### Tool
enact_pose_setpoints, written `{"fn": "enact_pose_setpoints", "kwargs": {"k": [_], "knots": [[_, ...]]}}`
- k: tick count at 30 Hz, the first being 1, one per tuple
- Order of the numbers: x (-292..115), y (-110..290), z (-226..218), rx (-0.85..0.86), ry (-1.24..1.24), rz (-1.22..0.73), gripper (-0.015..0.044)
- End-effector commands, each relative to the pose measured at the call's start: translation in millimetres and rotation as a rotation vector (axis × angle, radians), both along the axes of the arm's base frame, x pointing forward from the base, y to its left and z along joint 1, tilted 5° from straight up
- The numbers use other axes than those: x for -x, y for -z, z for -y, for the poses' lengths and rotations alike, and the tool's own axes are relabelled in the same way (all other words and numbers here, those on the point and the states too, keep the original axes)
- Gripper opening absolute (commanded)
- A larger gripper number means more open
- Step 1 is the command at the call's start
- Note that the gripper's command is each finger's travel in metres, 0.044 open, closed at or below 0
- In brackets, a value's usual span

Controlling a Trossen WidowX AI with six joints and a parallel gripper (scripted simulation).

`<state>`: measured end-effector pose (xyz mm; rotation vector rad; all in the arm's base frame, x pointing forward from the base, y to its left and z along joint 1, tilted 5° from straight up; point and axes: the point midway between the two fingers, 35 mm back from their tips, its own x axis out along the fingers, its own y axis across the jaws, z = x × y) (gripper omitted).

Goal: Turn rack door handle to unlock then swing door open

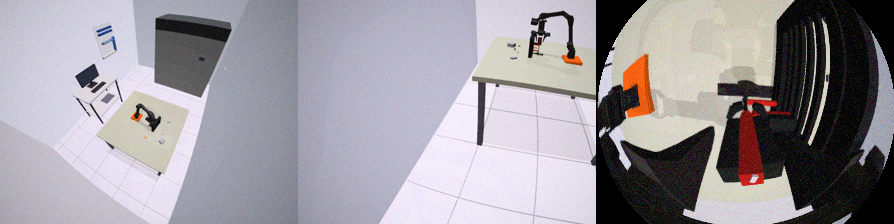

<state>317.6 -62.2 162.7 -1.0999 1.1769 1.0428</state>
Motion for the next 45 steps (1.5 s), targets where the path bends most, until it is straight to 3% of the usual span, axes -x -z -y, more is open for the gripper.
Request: {"fn": "enact_pose_setpoints", "kwargs": {"k": [1, 8, 45], "knots": [[-0.4, 0.2, -0.5, 0.014, -0.173, 0.009, 0.0293], [-0.4, 0.2, -0.5, 0.018, -0.206, 0.01, 0.0293], [-0.4, 0.2, -0.5, 0.018, -0.206, 0.01, 0.0047]]}}
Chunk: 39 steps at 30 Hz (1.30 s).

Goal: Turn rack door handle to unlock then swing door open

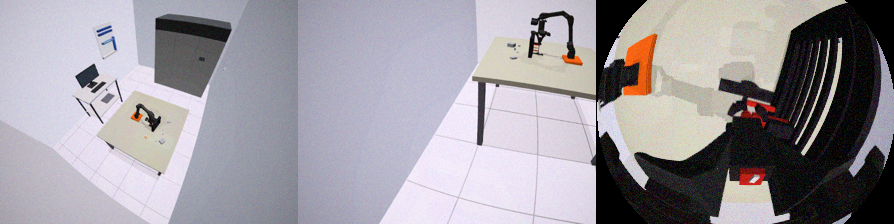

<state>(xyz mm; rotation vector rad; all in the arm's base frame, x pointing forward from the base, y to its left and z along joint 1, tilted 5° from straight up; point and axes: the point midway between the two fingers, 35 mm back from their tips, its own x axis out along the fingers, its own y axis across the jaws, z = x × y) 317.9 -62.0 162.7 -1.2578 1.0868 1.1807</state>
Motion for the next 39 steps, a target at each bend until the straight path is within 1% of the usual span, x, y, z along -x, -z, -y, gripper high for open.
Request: {"fn": "enact_pose_setpoints", "kwargs": {"k": [1, 4, 8, 24, 39], "knots": [[0, 0, 0, -0.002, -0.004, 0.0, 0.004], [0, 0, 0, -0.002, -0.004, 0.0, 0.0022], [0, 0, -1, -0.004, 0.01, 0.0, 0.0022], [14, 1, -9, -0.037, 0.327, -0.015, 0.0022], [35, 3, -25, -0.065, 0.599, -0.028, 0.0022]]}}
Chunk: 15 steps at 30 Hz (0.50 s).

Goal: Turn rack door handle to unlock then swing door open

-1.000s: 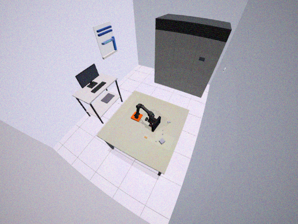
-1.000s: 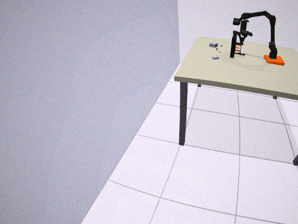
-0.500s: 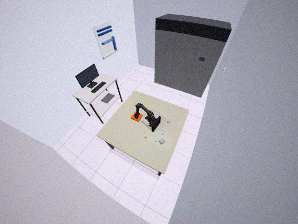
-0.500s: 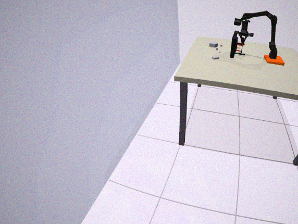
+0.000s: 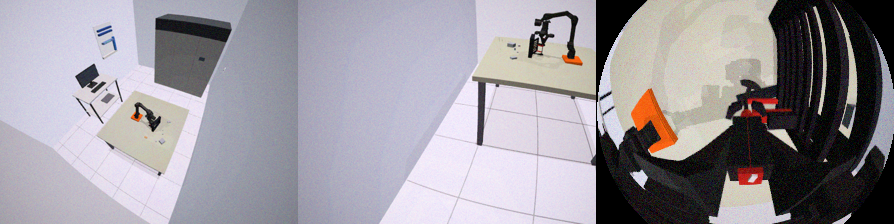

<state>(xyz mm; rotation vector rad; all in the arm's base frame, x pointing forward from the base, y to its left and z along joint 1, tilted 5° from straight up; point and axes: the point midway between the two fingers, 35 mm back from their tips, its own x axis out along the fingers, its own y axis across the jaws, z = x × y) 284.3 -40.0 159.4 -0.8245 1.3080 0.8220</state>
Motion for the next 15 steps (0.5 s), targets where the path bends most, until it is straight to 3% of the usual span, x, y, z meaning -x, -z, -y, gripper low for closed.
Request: {"fn": "enact_pose_setpoints", "kwargs": {"k": [1, 15], "knots": [[3, 0, -4, -0.005, 0.08, 0.012, 0.0022], [24, 1, -28, -0.027, 0.297, 0.0, 0.0022]]}}
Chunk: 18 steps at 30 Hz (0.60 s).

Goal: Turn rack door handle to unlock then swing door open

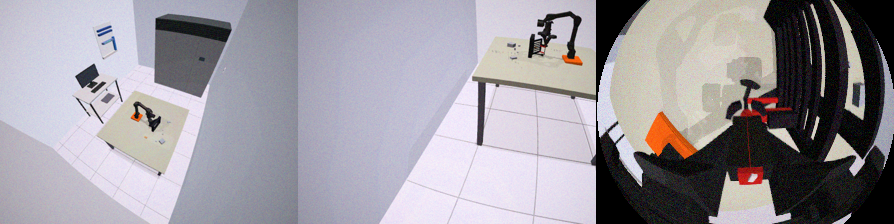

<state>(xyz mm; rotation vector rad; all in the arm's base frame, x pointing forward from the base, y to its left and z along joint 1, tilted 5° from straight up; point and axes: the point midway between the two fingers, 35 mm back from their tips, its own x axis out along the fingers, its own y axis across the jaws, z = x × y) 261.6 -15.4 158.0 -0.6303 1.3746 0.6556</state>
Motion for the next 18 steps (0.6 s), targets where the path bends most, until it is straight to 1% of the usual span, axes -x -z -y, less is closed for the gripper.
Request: {"fn": "enact_pose_setpoints", "kwargs": {"k": [1, 18], "knots": [[2, 0, -5, -0.001, 0.074, 0.012, 0.0022], [19, 0, -37, -0.025, 0.302, -0.001, 0.0022]]}}
